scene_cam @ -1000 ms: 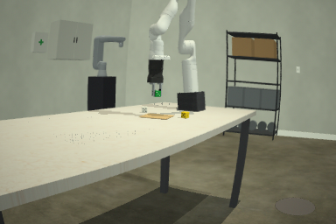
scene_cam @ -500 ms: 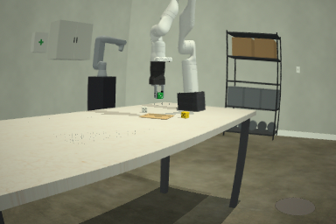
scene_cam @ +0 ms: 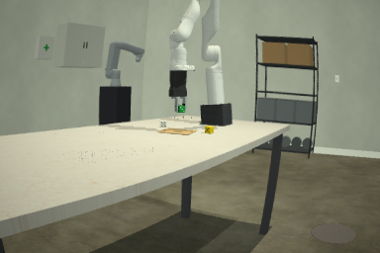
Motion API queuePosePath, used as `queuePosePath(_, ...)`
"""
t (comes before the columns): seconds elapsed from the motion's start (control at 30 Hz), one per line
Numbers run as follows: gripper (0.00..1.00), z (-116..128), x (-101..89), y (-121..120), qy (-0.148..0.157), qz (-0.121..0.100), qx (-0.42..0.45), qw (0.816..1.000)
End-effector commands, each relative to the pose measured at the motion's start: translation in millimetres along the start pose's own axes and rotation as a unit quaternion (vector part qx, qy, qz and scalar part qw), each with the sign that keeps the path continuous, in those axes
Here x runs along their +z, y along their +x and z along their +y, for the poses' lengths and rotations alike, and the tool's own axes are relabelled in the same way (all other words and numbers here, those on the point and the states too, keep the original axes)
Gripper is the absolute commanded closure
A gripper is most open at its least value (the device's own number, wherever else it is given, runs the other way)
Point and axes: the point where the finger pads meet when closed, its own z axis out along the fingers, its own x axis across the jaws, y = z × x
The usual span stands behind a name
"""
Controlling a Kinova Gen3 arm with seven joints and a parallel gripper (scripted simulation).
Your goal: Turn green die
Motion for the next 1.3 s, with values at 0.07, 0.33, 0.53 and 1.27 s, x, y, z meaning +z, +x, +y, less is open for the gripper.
queuePosePath(0.07, 0.43, 1.5, -1.3, 3.1, 0.012, 0.002, 0.003, 1.000)
queuePosePath(0.33, 0.43, 1.7, -3.2, 3.9, 0.053, 0.005, 0.003, 0.999)
queuePosePath(0.53, 0.43, 1.6, -1.2, 3.1, 0.089, 0.002, 0.002, 0.996)
queuePosePath(1.27, 0.43, 3.9, -1.2, 3.0, 0.211, 0.001, 0.001, 0.978)
